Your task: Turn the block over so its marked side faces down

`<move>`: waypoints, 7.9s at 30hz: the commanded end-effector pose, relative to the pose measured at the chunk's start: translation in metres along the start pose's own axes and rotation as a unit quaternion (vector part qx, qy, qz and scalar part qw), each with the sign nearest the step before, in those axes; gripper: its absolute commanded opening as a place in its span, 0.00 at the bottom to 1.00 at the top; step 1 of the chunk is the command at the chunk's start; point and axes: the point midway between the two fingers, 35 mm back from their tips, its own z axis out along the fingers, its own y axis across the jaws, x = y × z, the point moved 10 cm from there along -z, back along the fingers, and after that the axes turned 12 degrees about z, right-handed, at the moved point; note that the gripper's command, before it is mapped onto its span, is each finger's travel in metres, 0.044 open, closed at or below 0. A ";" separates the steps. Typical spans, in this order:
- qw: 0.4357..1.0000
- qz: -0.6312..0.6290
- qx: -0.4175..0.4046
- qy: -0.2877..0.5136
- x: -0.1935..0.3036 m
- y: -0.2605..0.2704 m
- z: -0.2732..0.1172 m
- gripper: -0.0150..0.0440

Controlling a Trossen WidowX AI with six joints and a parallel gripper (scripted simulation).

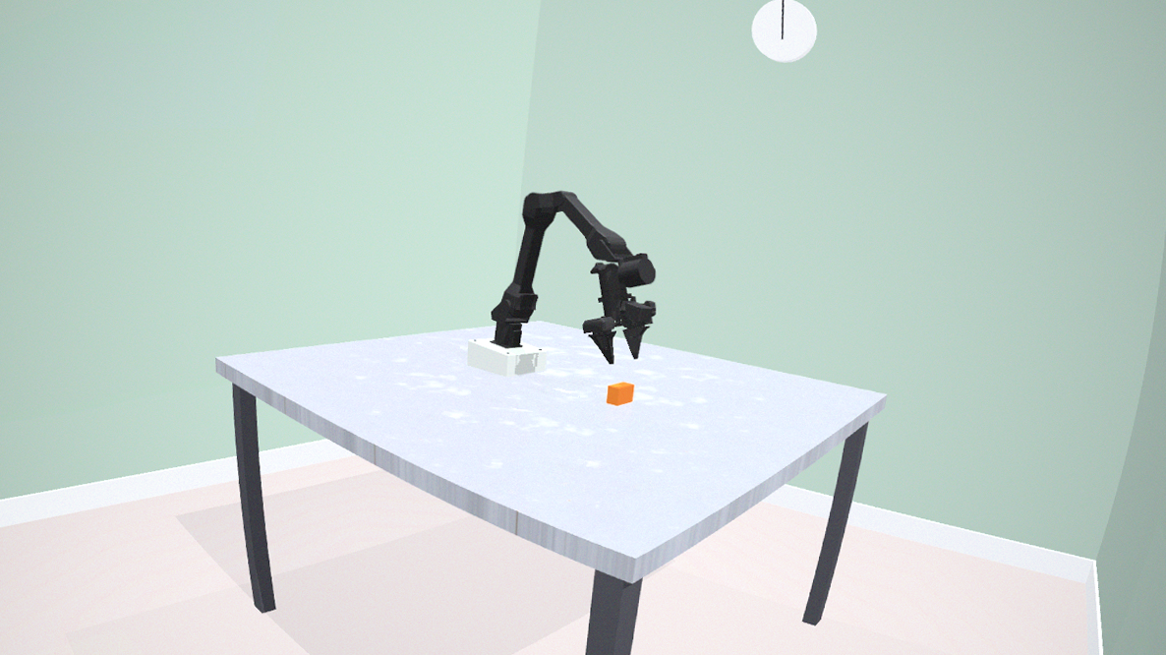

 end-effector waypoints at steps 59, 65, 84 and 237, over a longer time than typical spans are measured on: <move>0.990 -0.006 0.032 0.137 -0.016 0.004 0.072 0.70; 0.990 -0.006 0.032 0.137 -0.016 0.004 0.072 0.63; 0.990 -0.006 0.032 0.137 -0.025 0.006 0.043 0.25; 0.909 -0.006 -0.088 -0.408 0.098 -0.022 0.115 1.00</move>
